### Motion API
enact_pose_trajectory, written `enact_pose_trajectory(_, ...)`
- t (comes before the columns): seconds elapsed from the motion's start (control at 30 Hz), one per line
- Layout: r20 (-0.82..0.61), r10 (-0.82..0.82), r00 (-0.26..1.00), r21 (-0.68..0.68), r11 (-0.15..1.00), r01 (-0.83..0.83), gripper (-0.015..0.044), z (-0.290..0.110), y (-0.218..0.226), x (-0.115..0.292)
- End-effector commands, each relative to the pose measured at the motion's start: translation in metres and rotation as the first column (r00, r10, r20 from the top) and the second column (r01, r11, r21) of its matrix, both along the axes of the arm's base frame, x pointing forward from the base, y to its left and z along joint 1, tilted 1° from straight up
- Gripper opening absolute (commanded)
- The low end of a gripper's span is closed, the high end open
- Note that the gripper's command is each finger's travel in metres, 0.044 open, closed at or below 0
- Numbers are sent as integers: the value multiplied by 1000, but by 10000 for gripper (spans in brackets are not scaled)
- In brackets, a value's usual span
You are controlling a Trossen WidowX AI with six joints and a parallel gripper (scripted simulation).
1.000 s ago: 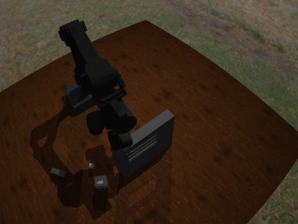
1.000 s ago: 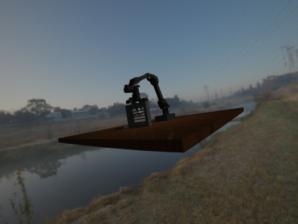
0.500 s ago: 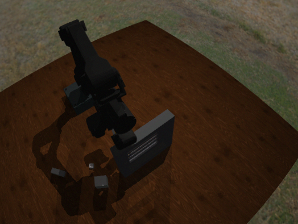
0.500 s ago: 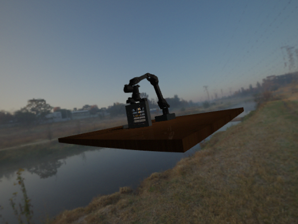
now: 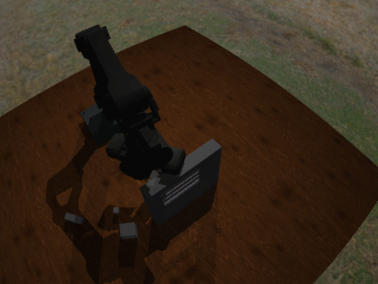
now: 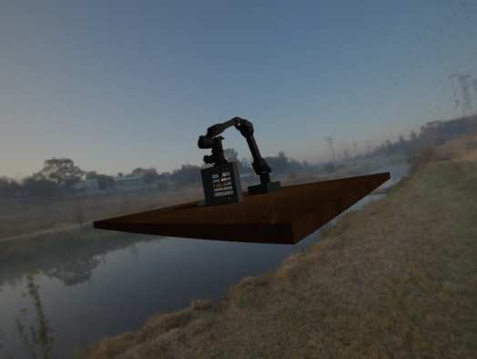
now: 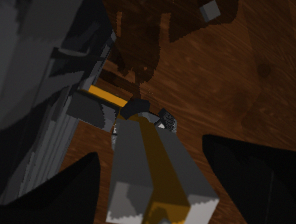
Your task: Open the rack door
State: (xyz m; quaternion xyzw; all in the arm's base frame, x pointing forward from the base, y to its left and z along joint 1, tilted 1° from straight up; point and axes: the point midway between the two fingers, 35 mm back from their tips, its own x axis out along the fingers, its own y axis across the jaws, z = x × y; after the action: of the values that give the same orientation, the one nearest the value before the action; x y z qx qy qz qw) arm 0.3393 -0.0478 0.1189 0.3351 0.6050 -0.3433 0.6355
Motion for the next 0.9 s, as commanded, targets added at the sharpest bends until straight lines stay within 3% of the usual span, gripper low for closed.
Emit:
enact_pose_trajectory(0.0, -3, 180, 984, -2, 984, -180, 294, 0, 1, 1)
enact_pose_trajectory(0.2, -14, 460, 888, -9, 888, -460, 294, 0, 1, 1)
enact_pose_trajectory(0.4, -26, 699, 714, -13, 714, -700, 294, 0, 1, 1)
enact_pose_trajectory(0.63, -41, 900, 434, -13, 434, -901, 294, 0, 1, 1)
enact_pose_trajectory(0.87, -56, 993, 102, -7, 102, -995, 294, 0, 1, 1)
